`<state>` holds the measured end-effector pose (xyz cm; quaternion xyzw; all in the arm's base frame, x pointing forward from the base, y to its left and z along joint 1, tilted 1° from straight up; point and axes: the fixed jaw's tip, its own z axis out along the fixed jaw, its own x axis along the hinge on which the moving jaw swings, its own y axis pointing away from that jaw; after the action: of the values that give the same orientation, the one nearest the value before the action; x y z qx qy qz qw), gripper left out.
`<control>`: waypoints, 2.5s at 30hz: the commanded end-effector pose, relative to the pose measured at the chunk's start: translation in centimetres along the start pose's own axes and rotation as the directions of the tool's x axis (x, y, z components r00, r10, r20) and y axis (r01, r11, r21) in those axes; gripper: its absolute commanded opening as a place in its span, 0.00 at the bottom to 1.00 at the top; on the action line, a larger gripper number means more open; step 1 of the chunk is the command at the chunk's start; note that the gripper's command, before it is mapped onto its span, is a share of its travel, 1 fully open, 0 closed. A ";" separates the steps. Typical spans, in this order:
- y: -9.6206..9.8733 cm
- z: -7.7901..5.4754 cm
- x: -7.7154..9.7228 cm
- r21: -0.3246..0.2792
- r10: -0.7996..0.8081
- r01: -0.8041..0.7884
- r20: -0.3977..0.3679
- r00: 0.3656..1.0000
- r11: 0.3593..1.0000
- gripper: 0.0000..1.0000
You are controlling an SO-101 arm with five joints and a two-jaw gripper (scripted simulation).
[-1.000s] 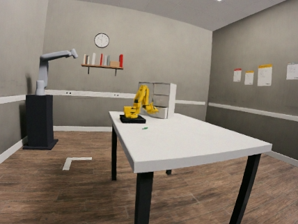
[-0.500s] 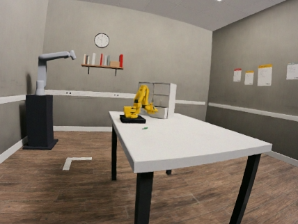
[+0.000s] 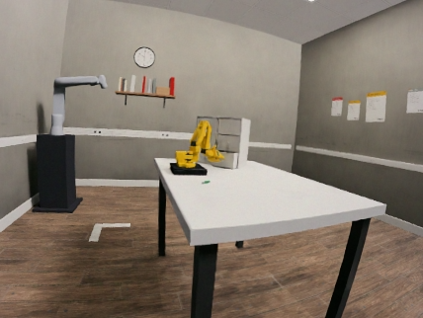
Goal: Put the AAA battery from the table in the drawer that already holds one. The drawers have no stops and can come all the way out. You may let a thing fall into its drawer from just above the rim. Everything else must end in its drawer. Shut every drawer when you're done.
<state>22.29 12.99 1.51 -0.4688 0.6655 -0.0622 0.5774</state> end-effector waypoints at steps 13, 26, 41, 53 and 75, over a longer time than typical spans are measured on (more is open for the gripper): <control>-0.1 -0.6 0.5 0.006 -0.003 0.003 -0.018 1.000 1.000 0.00; -0.2 -1.1 0.8 0.012 0.000 0.001 -0.023 1.000 1.000 0.00; -0.2 -1.1 0.8 0.012 0.000 0.001 -0.023 1.000 1.000 0.00; -0.2 -1.5 1.0 0.017 0.002 -0.001 -0.027 1.000 1.000 0.00; -0.2 -1.6 1.0 0.018 0.002 -0.002 -0.028 1.000 1.000 0.00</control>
<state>21.13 11.89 1.47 -0.4646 0.6706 -0.0667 0.5745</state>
